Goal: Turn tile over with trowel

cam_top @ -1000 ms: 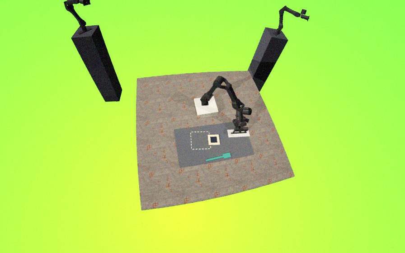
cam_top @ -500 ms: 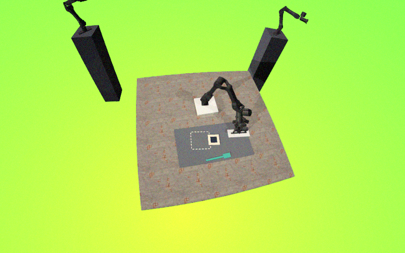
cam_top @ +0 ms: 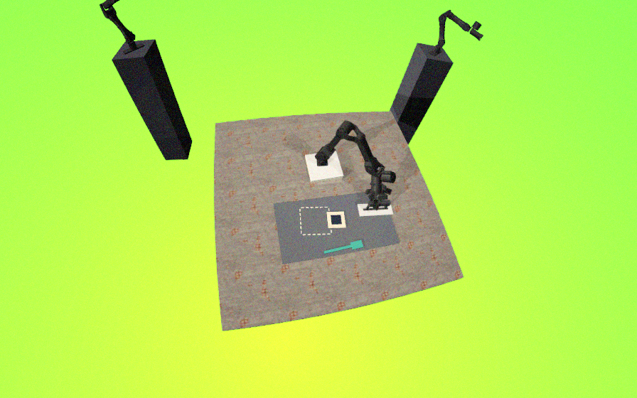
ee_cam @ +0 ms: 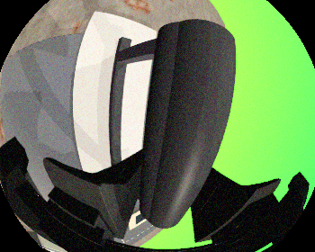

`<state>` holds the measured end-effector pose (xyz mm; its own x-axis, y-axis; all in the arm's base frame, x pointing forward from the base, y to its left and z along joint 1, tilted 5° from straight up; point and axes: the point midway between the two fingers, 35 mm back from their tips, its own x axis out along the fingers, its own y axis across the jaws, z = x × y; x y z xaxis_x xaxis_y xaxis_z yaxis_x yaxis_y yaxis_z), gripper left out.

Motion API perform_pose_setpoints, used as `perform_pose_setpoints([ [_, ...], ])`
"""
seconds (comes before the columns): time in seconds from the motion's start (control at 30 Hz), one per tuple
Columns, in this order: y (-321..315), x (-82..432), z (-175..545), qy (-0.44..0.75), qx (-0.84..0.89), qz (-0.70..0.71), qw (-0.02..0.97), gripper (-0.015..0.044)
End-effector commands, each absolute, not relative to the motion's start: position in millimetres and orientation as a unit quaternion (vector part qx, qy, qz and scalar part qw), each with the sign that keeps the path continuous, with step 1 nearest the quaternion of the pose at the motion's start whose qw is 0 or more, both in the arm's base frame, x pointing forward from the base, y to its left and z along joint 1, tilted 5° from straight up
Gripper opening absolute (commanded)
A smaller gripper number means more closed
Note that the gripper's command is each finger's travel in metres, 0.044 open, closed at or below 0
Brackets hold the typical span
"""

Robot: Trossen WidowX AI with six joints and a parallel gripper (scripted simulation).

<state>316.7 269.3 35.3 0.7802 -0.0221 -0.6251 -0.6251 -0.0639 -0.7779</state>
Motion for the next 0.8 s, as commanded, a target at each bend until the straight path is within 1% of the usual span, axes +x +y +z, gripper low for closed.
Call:
perform_pose_setpoints([
  [0.0, 270, 317, 35, 0.233, -0.690, 0.236, 0.643, 0.0000],
  [0.37, 273, 316, 94, 0.234, -0.690, 0.235, 0.643, 0.0000],
  [0.6, 273, 316, 95, 0.234, -0.690, 0.235, 0.643, 0.0000],
  [0.77, 256, 330, 93, 0.237, -0.681, 0.237, 0.651, 0.0000],
])
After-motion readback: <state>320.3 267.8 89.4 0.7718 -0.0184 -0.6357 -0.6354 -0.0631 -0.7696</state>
